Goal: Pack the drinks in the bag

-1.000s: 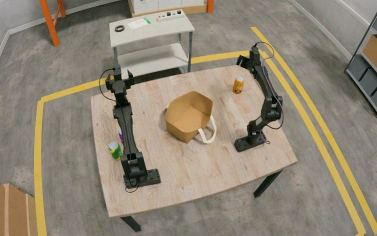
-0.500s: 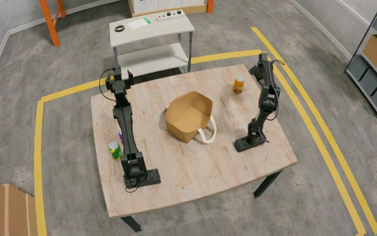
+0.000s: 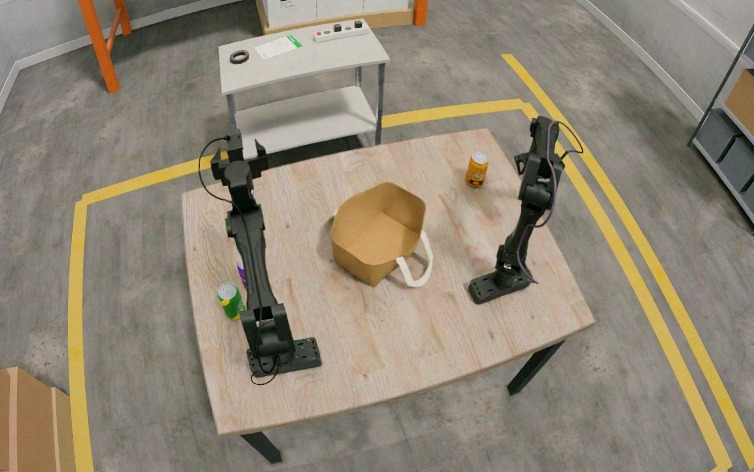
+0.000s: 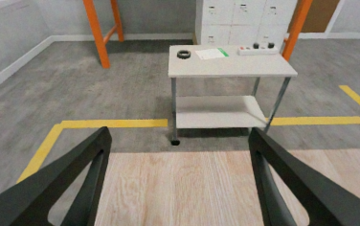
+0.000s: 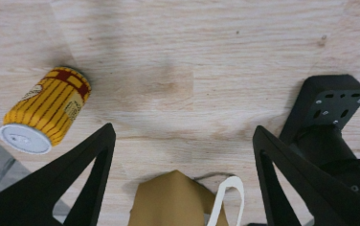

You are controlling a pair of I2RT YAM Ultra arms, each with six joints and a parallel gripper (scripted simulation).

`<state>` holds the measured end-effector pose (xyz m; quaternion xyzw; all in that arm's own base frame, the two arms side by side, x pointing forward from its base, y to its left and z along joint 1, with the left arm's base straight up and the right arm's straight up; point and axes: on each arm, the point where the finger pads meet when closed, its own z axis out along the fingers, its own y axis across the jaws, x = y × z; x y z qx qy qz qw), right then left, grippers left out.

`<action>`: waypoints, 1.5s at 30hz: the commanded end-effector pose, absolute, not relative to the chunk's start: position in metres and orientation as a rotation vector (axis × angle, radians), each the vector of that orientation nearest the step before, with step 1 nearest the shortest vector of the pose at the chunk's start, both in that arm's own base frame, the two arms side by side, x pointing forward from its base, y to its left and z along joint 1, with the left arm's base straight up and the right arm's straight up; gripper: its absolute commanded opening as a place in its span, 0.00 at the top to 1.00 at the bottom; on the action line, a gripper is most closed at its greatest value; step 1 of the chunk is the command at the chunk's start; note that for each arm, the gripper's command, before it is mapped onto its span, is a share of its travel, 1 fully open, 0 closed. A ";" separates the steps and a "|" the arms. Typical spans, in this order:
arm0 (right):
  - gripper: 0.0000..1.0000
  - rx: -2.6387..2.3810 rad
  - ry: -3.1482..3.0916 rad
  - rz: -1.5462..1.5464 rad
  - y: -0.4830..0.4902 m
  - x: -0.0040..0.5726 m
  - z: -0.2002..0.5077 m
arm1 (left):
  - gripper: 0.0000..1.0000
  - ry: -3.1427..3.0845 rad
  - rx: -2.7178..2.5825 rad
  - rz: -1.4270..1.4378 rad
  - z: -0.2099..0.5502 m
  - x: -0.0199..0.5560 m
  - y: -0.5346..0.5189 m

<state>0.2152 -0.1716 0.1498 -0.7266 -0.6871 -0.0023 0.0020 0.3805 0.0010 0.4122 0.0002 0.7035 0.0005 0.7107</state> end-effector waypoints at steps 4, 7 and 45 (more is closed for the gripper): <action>0.00 -2.276 -2.232 0.015 -0.172 0.216 0.161 | 0.00 1.492 -0.005 -0.007 0.436 0.371 -0.001; 0.00 -2.277 -2.241 0.015 -0.171 0.216 0.163 | 0.00 1.492 -0.005 -0.007 0.436 0.371 -0.001; 0.00 -2.292 -2.221 0.016 -0.168 0.213 0.161 | 0.16 2.070 0.359 0.287 0.263 0.353 0.085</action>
